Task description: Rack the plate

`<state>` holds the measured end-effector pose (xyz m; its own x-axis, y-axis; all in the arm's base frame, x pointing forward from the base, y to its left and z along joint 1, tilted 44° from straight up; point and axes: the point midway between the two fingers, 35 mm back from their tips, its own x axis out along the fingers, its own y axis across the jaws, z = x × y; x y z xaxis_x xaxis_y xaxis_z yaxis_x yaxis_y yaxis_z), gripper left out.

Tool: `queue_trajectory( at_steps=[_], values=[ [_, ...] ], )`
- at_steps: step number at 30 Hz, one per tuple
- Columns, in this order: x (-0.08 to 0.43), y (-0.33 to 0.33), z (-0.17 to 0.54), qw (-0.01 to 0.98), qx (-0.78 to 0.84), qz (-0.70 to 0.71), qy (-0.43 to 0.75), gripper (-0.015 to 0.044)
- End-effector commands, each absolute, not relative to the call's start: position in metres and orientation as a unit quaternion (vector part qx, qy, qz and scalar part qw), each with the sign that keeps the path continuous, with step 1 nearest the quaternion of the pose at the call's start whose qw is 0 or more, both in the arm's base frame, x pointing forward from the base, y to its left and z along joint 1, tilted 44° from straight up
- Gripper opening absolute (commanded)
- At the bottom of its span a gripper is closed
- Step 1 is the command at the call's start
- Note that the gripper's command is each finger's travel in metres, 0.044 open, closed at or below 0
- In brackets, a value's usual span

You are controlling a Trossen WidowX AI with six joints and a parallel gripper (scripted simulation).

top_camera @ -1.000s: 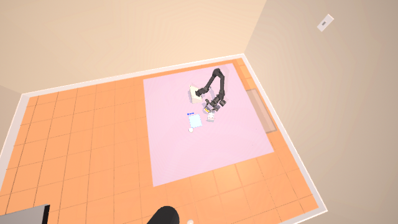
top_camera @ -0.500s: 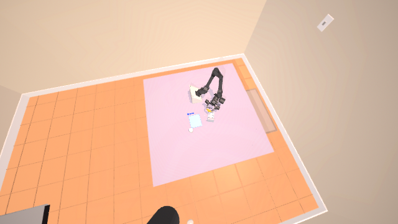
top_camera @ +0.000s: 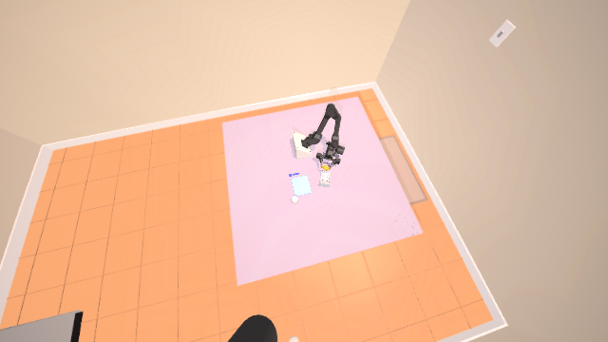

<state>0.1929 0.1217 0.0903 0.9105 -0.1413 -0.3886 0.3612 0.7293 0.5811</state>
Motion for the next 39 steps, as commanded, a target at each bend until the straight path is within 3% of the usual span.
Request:
queue_trajectory(
  at_steps=[1,39],
  values=[
    [0.187,0.122,0.095,0.919,0.354,-0.115,0.129,0.0],
    [0.201,0.145,0.075,0.917,0.377,-0.09,0.098,0.0]
  ],
)
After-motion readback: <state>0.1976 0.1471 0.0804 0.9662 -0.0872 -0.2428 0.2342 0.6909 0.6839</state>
